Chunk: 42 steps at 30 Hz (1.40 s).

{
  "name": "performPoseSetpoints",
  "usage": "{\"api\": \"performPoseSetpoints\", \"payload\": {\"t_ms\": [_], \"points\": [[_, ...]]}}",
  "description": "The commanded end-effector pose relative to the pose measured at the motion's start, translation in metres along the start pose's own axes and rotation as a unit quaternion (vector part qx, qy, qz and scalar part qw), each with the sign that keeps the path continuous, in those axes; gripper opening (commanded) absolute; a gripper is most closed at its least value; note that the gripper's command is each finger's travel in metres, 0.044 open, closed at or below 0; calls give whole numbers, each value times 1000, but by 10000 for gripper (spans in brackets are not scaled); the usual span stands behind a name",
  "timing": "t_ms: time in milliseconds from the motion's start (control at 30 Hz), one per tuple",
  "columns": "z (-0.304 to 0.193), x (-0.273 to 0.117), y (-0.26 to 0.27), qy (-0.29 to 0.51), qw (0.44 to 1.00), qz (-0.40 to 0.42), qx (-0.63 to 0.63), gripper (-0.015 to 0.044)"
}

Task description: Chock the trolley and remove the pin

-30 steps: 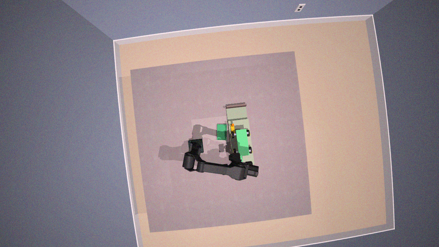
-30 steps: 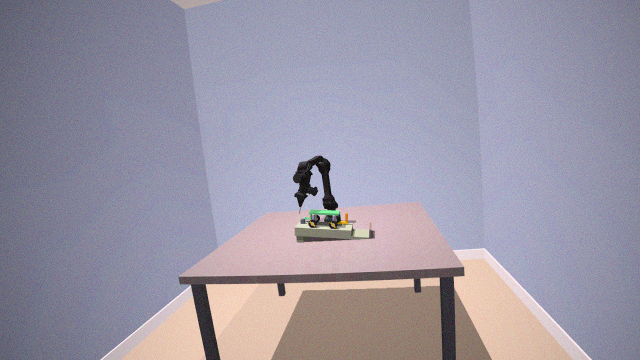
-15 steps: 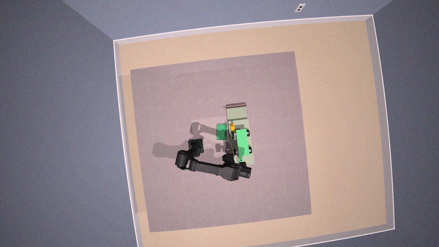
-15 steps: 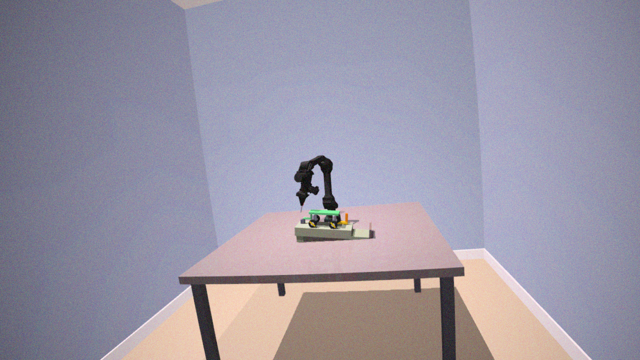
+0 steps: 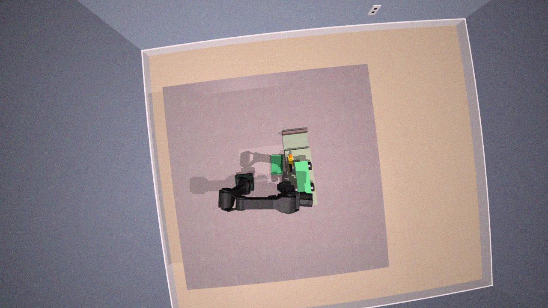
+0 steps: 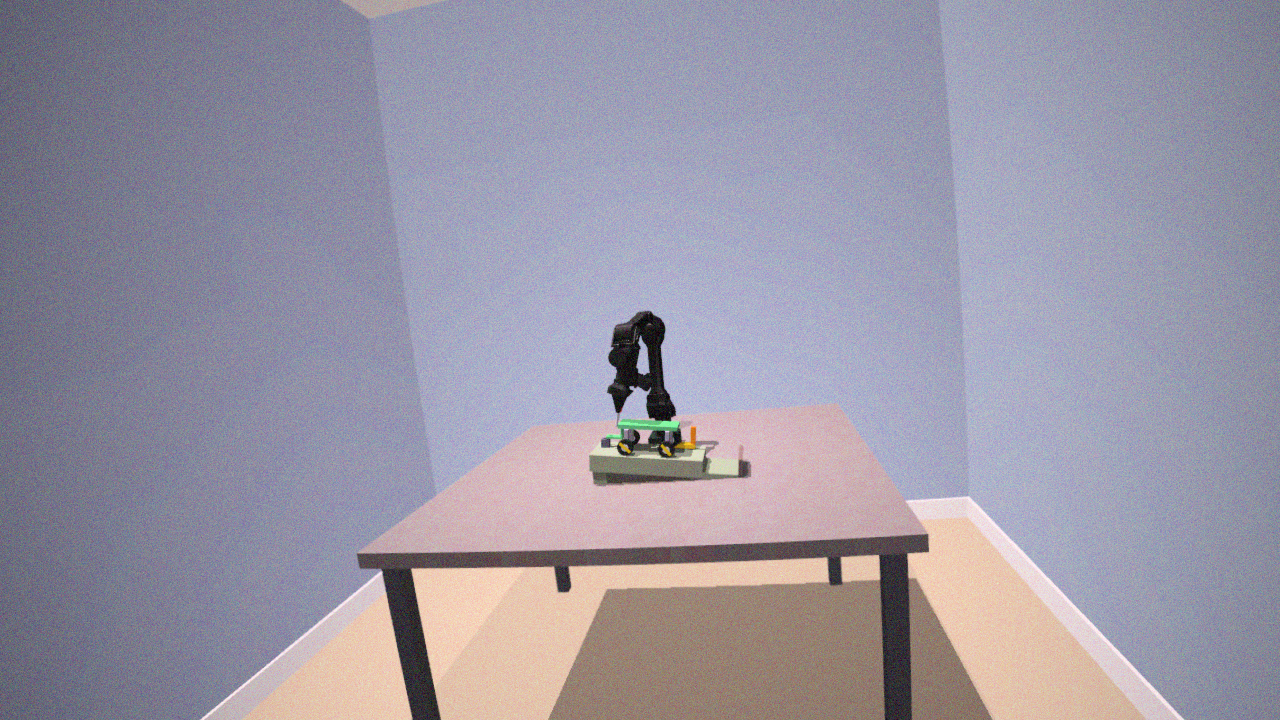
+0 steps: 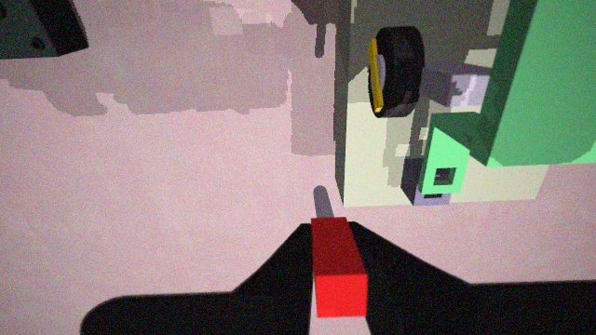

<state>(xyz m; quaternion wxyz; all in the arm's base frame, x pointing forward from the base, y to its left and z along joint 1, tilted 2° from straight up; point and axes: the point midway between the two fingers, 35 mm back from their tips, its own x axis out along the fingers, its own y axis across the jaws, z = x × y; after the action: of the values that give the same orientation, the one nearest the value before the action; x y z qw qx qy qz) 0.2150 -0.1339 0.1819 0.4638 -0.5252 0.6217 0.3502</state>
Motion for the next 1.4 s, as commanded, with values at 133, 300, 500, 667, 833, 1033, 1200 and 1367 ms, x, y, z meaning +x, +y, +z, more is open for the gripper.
{"api": "performPoseSetpoints", "payload": {"t_ms": [133,300,500,667,833,1033,1200,1367], "points": [[31,-3,0,1,1000,5,0,0],[50,-6,-1,0,1000,5,0,0],[73,-9,-1,-1,1000,5,0,0],[92,-11,-1,-2,1000,5,0,0],[111,-13,0,-3,1000,5,0,0],[133,-14,1,-3,1000,5,0,0],[152,-15,3,-4,1000,5,0,0],[171,-16,5,-5,1000,5,0,0]]}}
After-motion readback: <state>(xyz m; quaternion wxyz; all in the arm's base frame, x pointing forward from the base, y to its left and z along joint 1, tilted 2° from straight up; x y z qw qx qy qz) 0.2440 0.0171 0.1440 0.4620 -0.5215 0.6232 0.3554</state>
